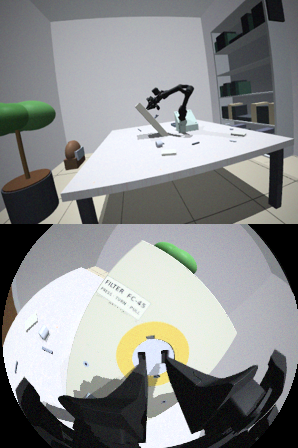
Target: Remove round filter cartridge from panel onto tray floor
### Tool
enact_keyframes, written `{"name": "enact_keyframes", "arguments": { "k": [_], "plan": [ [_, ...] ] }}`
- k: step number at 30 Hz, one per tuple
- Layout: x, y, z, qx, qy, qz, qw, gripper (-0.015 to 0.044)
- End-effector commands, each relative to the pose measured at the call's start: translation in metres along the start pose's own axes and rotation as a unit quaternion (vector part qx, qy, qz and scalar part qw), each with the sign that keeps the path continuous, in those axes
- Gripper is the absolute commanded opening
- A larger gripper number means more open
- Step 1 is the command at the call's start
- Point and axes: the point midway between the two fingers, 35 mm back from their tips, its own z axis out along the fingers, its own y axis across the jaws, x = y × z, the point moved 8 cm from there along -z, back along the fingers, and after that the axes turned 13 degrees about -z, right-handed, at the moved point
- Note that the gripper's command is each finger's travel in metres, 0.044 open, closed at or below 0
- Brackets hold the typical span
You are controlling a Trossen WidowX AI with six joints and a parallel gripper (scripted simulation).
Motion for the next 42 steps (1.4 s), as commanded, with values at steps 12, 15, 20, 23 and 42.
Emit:
{"name": "enact_keyframes", "arguments": {
  "k": [12,15,20,23,42],
  "plan": [
    [0.0031,0.0011,0.0058,0.0,0.001,0.006,1.0,0.0091],
    [0.0028,0.0008,0.0058,0.0,0.001,0.006,1.0,0.0091],
    [0.0023,0.0004,0.0058,0.0,0.001,0.006,1.0,0.0091],
    [0.0021,0.0004,0.0058,0.0,0.001,0.006,1.0,0.0091],
    [0.0021,0.0006,0.0121,0.0,0.001,0.006,1.0,0.0091]
  ]
}}
